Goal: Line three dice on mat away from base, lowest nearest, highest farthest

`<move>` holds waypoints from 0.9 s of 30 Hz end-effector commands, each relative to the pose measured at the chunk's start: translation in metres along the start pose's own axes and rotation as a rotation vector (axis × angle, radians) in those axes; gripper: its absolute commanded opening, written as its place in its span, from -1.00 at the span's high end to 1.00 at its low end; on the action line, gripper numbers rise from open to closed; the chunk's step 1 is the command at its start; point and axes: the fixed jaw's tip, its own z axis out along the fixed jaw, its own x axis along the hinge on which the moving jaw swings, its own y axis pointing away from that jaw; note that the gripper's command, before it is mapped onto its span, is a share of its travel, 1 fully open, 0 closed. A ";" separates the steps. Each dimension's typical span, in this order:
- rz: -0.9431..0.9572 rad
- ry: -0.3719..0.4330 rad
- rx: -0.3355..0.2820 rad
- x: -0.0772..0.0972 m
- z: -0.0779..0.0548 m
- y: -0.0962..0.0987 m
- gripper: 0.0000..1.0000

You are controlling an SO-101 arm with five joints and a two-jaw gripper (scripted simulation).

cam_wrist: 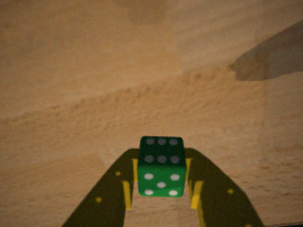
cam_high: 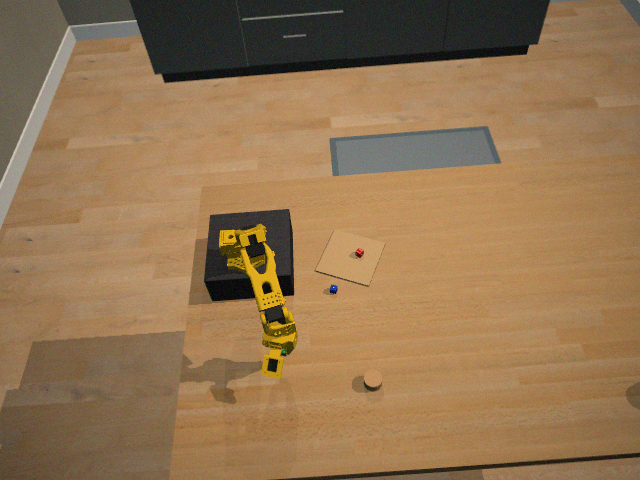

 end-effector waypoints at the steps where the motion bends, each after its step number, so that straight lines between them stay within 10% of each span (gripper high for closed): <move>1: -0.047 0.004 0.001 0.008 -0.002 0.007 1.00; 11: -0.234 0.004 0.004 0.040 -0.001 0.042 1.00; 27: -0.819 0.004 0.015 0.169 0.003 0.104 1.00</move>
